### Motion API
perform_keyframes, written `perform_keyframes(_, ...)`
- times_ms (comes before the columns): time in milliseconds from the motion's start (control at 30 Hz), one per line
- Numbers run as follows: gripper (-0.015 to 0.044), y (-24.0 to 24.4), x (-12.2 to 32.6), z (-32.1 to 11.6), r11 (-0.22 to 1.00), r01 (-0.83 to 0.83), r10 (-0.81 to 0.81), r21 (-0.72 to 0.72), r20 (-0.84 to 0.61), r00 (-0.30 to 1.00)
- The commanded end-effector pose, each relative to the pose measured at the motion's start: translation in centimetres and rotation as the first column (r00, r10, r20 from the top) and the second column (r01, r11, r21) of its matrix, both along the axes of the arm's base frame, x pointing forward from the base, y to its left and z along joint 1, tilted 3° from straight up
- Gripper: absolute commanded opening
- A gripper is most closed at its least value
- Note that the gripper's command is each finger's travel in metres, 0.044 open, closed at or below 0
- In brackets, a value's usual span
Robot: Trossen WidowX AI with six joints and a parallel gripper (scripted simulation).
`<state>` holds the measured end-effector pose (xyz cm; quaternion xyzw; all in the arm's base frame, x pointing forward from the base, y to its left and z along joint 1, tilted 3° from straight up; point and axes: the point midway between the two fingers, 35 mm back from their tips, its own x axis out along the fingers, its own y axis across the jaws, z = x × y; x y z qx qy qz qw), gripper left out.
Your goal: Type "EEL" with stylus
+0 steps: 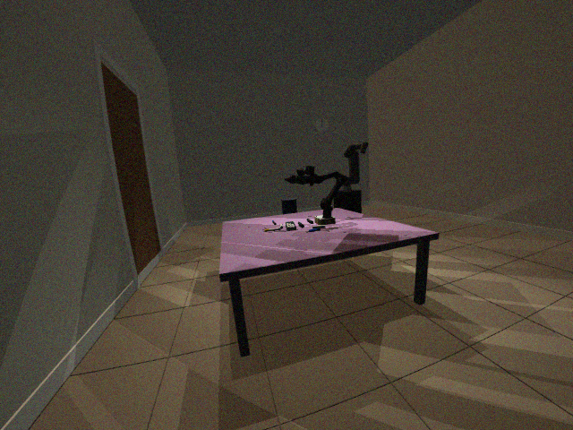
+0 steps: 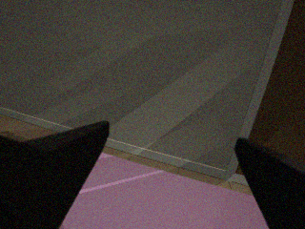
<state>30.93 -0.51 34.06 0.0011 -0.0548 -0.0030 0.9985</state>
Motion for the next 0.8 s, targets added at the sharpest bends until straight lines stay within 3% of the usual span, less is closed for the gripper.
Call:
perform_keyframes(0,0.0414,0.0,0.2,-0.2,1.0,0.0,0.0,0.002,-0.012,1.0)
perform_keyframes(133,0.0309,-0.4,3.3,-5.0,0.999,0.014,0.0,0.052,-0.256,0.967)
perform_keyframes(267,0.0204,-0.9,5.6,-11.1,0.993,0.059,0.006,0.106,-0.529,0.849)
perform_keyframes(533,0.0,-1.6,5.5,-23.1,0.965,0.219,0.048,0.147,-0.914,0.403)
perform_keyframes(767,0.0,-2.1,2.2,-30.2,0.923,0.376,0.101,0.077,-0.994,-0.046)
